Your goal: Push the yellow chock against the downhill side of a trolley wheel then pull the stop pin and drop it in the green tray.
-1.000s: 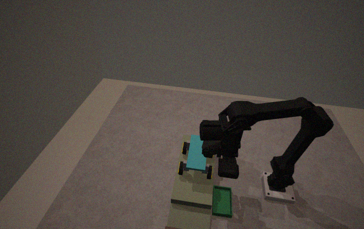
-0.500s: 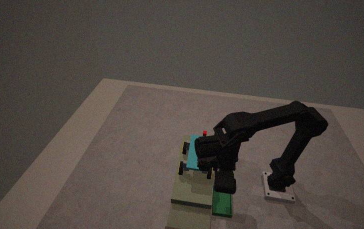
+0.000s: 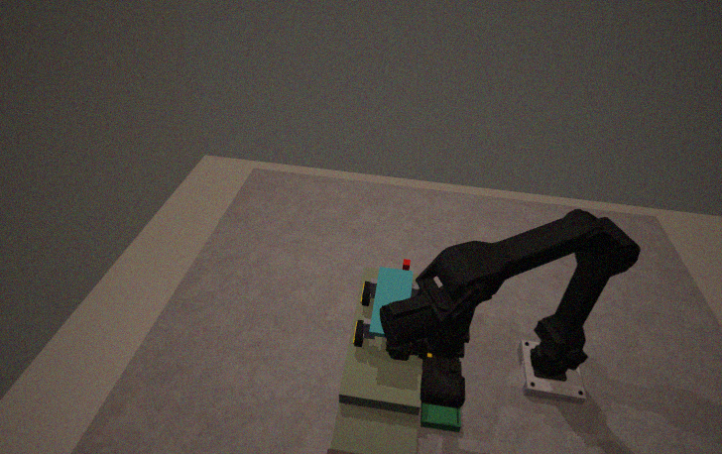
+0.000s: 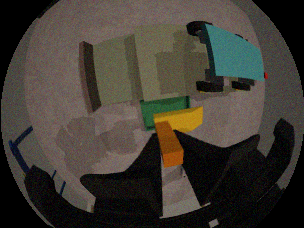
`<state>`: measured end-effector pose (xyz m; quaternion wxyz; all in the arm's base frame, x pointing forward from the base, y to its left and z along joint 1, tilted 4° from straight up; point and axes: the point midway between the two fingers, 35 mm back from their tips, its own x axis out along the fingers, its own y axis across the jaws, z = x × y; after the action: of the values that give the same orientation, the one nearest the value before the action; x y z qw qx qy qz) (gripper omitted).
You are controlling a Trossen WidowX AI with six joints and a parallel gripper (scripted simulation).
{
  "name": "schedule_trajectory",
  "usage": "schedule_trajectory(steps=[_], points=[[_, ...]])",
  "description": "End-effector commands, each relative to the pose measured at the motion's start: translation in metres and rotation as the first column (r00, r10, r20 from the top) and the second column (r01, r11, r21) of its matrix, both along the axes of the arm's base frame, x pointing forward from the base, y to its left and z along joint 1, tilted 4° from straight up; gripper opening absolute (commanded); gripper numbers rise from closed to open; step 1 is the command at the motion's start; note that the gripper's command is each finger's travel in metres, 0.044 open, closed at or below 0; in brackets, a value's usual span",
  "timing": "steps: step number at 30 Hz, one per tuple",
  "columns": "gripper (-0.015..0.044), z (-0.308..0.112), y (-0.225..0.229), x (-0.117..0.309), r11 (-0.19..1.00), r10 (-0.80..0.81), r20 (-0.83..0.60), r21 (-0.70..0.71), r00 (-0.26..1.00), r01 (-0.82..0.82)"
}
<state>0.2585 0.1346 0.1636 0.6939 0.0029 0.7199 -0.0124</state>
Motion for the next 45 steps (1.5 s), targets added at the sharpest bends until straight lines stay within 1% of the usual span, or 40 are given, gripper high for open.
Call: schedule_trajectory(steps=[1,13,18,45], points=[[0.0,0.0,0.001,0.004,1.0,-0.003,0.005,-0.02,1.0,0.003],[0.0,-0.006,0.003,0.031,1.0,-0.003,0.007,-0.02,1.0,0.003],[0.0,-0.009,0.003,0.03,1.0,-0.003,0.007,-0.02,1.0,0.003],[0.0,-0.067,0.002,0.03,1.0,-0.003,0.007,-0.02,1.0,0.003]])
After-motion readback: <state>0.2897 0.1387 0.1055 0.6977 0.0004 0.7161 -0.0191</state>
